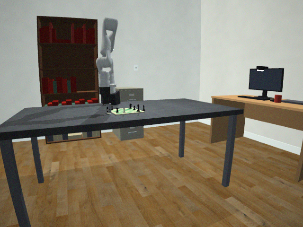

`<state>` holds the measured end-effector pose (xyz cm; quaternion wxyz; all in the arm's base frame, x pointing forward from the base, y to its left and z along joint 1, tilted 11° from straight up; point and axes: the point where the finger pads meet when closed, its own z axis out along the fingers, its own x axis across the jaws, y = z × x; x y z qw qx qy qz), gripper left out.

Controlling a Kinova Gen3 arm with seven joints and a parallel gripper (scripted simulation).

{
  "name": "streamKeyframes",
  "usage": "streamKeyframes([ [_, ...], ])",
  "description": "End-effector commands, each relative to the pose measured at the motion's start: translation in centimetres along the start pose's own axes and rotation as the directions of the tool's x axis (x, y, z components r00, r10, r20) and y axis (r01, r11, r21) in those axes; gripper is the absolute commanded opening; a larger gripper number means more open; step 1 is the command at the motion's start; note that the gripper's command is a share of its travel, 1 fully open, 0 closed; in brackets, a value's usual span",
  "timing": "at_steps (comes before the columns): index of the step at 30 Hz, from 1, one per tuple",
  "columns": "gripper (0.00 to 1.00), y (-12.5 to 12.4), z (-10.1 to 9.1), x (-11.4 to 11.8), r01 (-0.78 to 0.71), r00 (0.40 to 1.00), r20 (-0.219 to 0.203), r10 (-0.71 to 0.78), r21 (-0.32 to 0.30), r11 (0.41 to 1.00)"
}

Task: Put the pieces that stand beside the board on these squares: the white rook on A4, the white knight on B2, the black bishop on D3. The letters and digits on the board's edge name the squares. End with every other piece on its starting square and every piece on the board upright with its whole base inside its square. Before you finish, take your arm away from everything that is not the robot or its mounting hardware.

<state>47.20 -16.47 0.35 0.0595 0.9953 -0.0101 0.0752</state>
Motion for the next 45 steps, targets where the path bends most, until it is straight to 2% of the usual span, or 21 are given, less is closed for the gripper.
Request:
streamKeyframes([
  [1,0.73,0.02,-0.07,0.07,0.000,1.000,-0.002,0.000,0.000,1.000],
  [15,0.73,0.02,-0.07,0.07,0.000,1.000,-0.002,0.000,0.000,1.000],
  [16,0.00,0.02,-0.07,0.07,0.000,1.000,-0.002,0.000,0.000,1.000],
  [45,0.00,0.02,-0.07,0.07,0.000,1.000,-0.002,0.000,0.000,1.000],
])
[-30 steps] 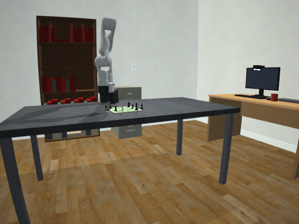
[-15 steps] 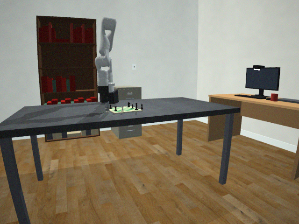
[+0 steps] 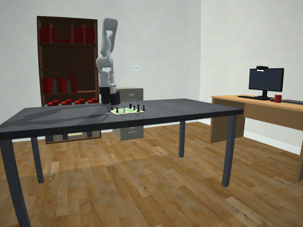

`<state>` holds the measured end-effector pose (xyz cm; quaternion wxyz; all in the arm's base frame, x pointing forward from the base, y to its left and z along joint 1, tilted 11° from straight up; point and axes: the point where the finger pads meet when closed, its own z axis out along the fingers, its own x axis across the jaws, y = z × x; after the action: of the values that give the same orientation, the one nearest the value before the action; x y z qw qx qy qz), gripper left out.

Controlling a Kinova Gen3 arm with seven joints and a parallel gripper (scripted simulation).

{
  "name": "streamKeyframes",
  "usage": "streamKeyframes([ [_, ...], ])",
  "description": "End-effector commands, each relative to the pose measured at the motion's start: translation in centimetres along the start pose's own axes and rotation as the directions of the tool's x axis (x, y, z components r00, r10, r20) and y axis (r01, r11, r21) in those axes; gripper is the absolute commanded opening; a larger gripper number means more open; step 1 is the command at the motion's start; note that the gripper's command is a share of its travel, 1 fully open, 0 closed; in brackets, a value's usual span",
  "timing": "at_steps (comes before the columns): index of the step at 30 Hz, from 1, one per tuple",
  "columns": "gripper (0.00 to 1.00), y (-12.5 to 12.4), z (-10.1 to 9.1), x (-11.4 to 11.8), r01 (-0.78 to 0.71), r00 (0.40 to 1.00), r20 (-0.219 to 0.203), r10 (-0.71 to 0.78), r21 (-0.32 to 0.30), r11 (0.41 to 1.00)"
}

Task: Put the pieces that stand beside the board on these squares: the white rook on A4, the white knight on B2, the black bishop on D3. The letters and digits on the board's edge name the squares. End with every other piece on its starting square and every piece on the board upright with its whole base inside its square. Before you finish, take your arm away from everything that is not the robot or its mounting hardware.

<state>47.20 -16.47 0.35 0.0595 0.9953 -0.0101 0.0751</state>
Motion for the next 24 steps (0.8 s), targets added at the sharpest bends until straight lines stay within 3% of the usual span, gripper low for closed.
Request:
streamKeyframes([
  [1,0.00,0.0,-0.1,0.1,0.000,1.000,-0.002,0.000,0.000,1.000],
  [7,0.00,0.0,-0.3,0.1,0.000,1.000,-0.002,0.000,0.000,1.000],
  [12,0.00,0.0,-2.4,0.1,0.000,1.000,-0.002,0.000,0.000,1.000],
  [14,0.00,0.0,-2.4,0.1,0.000,1.000,-0.002,0.000,0.000,1.000],
  [24,0.00,0.0,-9.1,0.1,0.000,1.000,-0.002,0.000,0.000,1.000],
])
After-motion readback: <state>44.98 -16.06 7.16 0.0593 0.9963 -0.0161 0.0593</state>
